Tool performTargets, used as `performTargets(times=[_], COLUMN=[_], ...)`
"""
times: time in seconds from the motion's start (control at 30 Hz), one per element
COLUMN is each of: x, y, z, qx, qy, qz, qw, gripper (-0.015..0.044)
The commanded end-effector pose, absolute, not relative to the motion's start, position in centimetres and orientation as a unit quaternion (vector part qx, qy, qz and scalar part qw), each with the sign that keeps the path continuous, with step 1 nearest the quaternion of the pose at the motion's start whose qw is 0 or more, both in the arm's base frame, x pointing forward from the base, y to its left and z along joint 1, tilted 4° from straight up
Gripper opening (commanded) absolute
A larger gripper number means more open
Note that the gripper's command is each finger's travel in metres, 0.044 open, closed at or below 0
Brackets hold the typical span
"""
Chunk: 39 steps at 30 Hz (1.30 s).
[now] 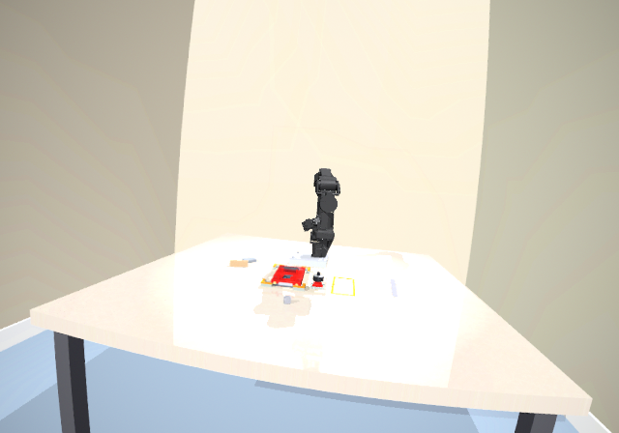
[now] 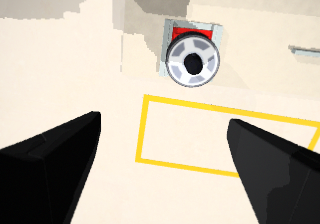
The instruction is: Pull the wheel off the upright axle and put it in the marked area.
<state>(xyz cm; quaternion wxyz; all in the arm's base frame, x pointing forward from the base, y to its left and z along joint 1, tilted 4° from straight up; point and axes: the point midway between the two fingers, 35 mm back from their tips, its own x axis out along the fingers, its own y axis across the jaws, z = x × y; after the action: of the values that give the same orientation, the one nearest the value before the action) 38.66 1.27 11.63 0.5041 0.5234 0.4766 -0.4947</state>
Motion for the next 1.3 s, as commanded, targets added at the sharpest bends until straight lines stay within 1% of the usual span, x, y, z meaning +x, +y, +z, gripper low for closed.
performTargets(times=[0.0, 0.53, 0.67, 0.97, 1.27], x=[37.4, 37.0, 37.1, 36.8, 36.8], y=[1.3, 0.3, 0.3, 0.0, 0.0], z=[10.3, 10.2, 8.9, 3.3, 2.9], qx=[0.511, 0.511, 0.511, 0.511, 0.511], qy=[0.471, 0.471, 0.471, 0.471, 0.471], qz=[-0.543, -0.543, -0.543, -0.543, -0.543], qw=[0.471, 0.471, 0.471, 0.471, 0.471], gripper=[0.03, 0.03, 0.03, 0.03, 0.03])
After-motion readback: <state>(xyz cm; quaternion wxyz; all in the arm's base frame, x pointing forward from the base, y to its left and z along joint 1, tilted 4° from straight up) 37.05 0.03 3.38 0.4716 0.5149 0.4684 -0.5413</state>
